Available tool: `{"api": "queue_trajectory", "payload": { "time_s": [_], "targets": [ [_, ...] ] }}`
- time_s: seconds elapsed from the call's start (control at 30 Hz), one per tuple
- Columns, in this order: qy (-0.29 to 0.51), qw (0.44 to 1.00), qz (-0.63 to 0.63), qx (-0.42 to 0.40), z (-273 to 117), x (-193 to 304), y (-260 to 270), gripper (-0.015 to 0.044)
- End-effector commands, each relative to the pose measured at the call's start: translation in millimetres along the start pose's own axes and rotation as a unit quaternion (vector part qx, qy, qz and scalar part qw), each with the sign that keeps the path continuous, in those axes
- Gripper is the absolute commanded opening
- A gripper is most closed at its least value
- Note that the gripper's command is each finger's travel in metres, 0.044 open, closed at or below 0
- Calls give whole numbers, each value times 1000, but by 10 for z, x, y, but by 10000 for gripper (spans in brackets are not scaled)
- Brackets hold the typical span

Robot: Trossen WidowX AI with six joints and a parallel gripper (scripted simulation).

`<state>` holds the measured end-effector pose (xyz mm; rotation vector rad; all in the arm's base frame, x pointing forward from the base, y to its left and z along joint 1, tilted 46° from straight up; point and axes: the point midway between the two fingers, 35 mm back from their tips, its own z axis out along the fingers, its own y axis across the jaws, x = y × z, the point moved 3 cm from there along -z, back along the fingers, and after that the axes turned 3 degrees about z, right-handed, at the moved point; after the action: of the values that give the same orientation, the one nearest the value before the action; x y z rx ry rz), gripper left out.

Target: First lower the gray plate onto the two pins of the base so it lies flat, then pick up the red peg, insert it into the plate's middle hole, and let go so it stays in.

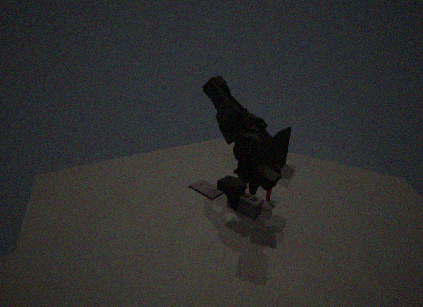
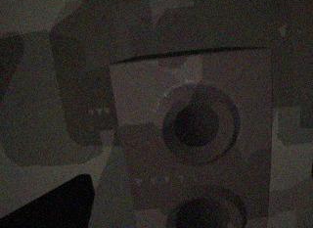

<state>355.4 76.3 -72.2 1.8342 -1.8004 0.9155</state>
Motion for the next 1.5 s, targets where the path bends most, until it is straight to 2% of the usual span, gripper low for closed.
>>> {"api": "queue_trajectory", "payload": {
  "time_s": [0.0,0.27,0.7,1.0,1.07,1.47],
  "targets": [
    [5,1000,-5,-3,87,1,27,440],
    [6,1000,-5,-3,192,8,36,440],
    [6,1000,-5,-3,192,8,36,99],
    [6,1000,-5,-3,192,8,36,39],
    [6,1000,-5,-3,187,7,36,0],
    [1,1000,-5,-3,-158,-23,15,0]
  ]
}}
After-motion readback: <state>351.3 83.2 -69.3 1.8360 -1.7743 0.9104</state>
